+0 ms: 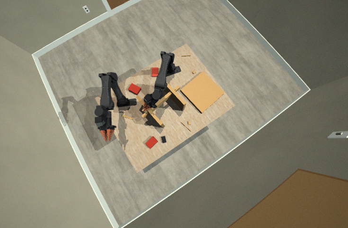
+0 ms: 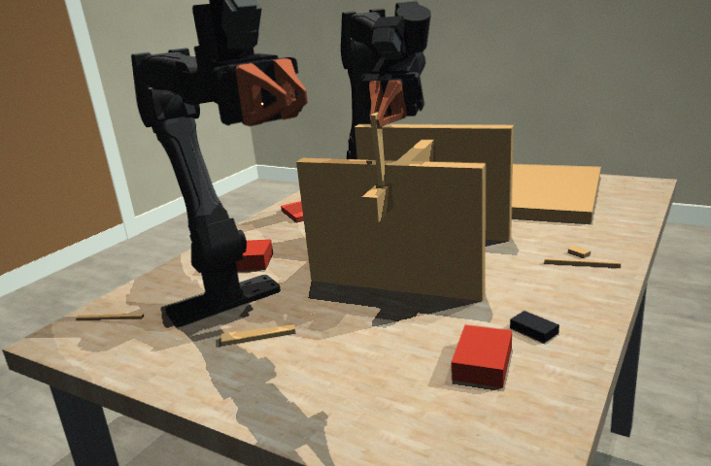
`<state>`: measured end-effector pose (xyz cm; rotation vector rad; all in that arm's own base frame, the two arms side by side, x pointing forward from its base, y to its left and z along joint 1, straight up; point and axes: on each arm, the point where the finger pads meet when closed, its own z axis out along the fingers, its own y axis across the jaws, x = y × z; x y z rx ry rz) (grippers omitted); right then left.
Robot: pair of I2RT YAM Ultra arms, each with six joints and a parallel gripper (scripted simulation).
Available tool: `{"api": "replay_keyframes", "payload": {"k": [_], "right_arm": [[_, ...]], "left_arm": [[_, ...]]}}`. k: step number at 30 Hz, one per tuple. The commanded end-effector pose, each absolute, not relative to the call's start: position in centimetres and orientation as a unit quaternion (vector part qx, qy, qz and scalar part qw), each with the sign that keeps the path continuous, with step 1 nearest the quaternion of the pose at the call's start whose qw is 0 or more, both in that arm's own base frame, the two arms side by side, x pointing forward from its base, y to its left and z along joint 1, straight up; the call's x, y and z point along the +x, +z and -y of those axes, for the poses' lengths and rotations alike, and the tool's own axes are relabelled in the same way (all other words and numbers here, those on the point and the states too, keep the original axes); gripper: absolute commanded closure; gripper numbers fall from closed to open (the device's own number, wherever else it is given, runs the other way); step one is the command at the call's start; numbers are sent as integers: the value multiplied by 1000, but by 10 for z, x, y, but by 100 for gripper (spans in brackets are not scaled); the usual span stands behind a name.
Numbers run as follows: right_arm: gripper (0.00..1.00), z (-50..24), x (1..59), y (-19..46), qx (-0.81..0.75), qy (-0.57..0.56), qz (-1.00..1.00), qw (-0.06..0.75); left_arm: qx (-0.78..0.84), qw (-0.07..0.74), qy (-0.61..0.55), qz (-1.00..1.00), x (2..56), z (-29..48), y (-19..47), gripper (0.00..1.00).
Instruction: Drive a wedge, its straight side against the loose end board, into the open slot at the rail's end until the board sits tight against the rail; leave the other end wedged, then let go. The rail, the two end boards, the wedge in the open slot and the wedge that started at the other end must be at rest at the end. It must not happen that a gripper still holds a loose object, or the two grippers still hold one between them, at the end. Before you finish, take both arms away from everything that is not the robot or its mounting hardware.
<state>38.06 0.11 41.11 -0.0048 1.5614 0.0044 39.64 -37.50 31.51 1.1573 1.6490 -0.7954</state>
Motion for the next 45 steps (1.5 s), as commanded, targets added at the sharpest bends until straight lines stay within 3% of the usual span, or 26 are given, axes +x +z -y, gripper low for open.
{"api": "replay_keyframes", "payload": {"k": [1, 12, 14, 45], "right_arm": [[78, -1, 375, 446, -1, 4, -673, 740], [78, -1, 375, 446, -1, 4, -673, 740], [78, -1, 375, 446, -1, 4, -673, 740], [78, -1, 375, 446, -1, 4, -673, 740]], "left_arm": [[475, 486, -327, -657, 392, 374, 329, 98], [475, 502, -327, -644, 393, 374, 347, 98], [475, 485, -328, -657, 392, 374, 323, 98], [472, 495, -326, -653, 396, 372, 305, 98]]}}
